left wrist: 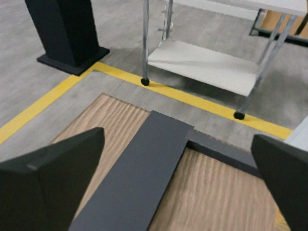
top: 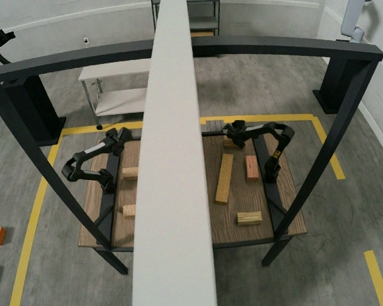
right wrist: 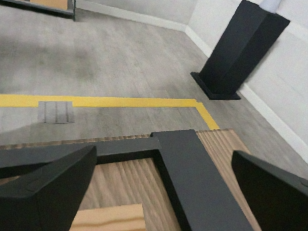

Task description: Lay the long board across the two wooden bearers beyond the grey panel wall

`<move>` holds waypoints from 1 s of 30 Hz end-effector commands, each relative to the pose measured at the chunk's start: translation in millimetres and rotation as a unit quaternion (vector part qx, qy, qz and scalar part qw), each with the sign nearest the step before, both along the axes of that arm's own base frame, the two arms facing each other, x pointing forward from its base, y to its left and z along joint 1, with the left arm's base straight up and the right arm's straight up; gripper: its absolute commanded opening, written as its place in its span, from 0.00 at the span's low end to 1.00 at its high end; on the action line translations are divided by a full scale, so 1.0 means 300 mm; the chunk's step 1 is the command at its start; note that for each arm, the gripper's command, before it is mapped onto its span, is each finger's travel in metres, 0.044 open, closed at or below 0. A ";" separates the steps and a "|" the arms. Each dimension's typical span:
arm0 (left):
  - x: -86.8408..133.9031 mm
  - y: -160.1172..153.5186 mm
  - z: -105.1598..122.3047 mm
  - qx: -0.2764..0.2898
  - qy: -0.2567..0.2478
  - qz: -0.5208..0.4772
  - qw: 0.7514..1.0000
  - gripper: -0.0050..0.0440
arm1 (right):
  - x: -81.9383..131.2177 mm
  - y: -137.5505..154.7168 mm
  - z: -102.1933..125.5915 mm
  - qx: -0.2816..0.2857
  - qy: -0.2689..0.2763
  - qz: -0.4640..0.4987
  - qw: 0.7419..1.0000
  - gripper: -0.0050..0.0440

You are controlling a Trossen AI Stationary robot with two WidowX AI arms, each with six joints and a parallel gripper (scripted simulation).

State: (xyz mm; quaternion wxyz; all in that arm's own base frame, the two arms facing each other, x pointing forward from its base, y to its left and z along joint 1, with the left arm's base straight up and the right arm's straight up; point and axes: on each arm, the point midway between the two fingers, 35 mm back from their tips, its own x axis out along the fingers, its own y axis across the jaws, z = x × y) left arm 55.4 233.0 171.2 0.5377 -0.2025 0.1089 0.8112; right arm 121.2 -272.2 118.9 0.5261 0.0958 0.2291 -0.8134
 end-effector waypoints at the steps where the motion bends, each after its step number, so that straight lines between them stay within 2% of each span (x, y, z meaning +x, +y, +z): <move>1: 0.003 0.003 0.019 0.007 -0.006 0.000 1.000 0.92 | 0.007 -0.006 0.025 -0.010 -0.012 -0.001 1.000 0.92; 19: 0.003 0.003 0.019 0.007 -0.006 0.000 1.000 0.92 | 0.007 -0.006 0.025 -0.010 -0.012 -0.001 1.000 0.92; 24: 0.005 -0.035 0.005 -0.008 0.005 -0.035 0.999 0.92 | 0.062 -0.014 0.026 0.028 0.011 0.044 0.999 0.92; 30: 0.016 -0.129 0.004 -0.036 0.026 -0.129 0.991 0.92 | 0.183 -0.002 0.016 0.113 0.063 0.161 0.979 0.92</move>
